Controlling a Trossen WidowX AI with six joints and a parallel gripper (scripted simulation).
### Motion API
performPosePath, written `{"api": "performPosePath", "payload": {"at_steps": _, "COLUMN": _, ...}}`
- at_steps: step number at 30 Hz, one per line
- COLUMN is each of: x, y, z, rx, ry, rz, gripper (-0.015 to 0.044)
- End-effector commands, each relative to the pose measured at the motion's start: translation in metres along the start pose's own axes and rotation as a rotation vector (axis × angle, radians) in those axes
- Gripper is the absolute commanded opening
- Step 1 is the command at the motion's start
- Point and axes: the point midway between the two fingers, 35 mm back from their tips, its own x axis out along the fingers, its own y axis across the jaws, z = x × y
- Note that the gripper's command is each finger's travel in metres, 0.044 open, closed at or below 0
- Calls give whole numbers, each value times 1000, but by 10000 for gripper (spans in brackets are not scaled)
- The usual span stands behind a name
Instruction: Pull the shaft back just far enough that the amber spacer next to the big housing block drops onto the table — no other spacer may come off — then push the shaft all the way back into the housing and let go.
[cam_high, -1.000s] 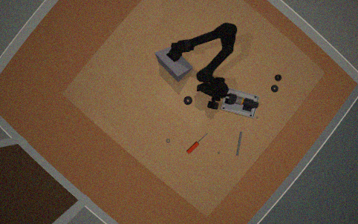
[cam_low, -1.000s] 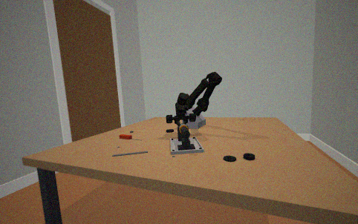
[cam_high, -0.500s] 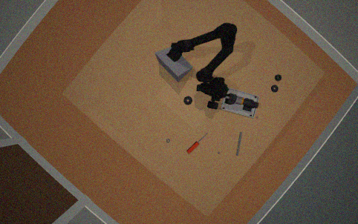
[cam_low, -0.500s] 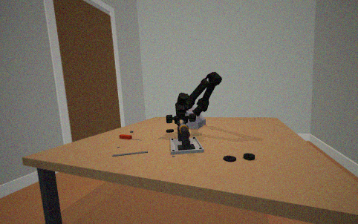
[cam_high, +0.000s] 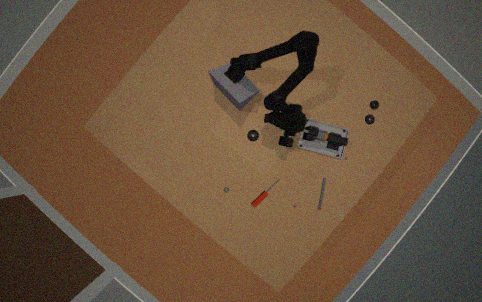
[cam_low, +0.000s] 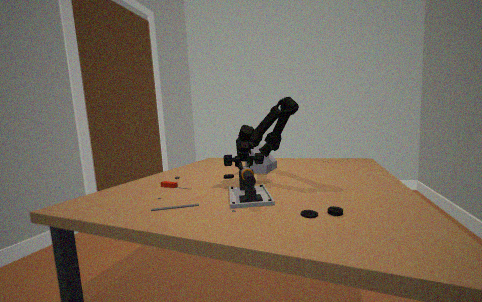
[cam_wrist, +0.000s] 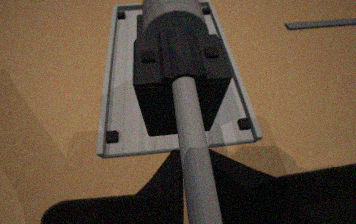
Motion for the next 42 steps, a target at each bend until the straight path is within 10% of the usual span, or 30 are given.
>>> {"api": "performPosePath", "payload": {"at_steps": 1, "x": -1, "y": 0, "z": -1, "rx": -5, "ry": 0, "rz": 2, "gripper": 0}}
{"api": "performPosePath", "payload": {"at_steps": 42, "x": -5, "y": 0, "z": -4, "rx": -5, "ry": 0, "rz": 2, "gripper": 0}}
